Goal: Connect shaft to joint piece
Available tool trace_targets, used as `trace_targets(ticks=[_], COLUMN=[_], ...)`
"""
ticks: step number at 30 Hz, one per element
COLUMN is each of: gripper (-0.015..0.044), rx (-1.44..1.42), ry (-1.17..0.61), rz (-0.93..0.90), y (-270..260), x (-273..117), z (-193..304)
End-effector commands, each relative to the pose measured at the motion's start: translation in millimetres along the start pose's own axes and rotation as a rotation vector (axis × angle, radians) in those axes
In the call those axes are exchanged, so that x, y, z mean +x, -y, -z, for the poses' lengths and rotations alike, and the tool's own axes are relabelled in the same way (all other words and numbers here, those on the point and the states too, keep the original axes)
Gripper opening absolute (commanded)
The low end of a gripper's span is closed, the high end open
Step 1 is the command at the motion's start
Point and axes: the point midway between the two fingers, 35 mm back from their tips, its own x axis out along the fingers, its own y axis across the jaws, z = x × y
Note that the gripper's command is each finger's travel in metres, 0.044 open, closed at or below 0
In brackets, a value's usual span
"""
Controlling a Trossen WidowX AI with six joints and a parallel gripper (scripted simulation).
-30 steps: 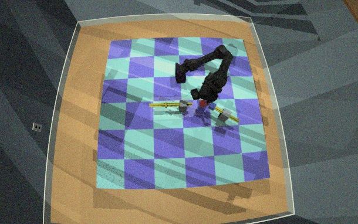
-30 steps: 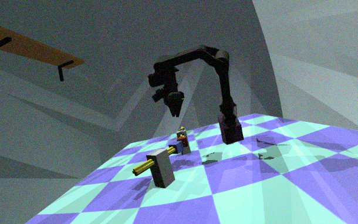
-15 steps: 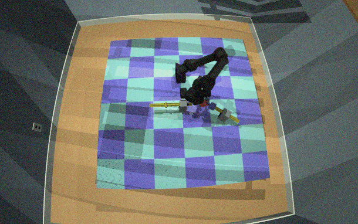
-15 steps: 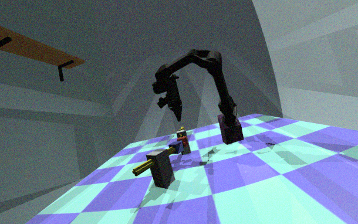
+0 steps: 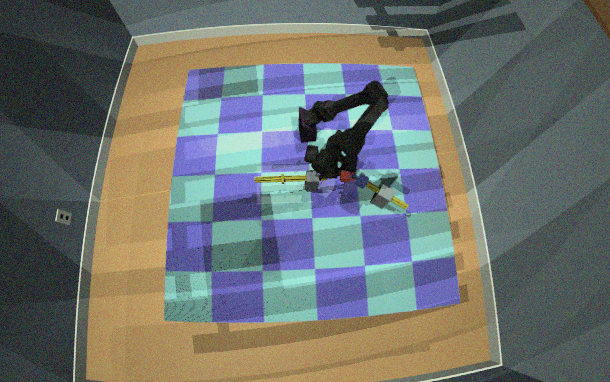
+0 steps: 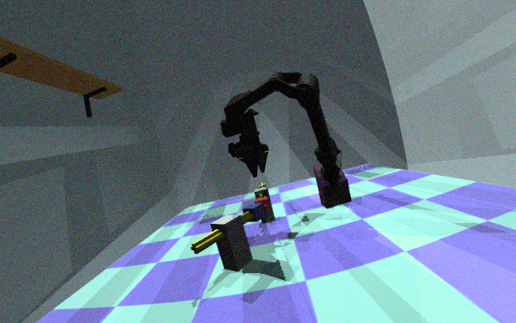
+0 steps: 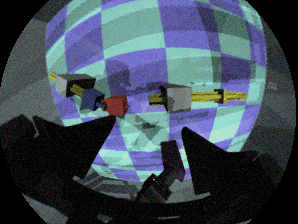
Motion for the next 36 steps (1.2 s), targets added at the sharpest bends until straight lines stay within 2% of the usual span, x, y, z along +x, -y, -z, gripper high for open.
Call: trace_targets(ticks=[1,36], gripper=[0.0440,0.0440], rx=[0.133,1.171], ry=[-0.005,-0.027], rz=[-0.005,-0.022], y=[1,2], x=[3,16], z=[0,0])
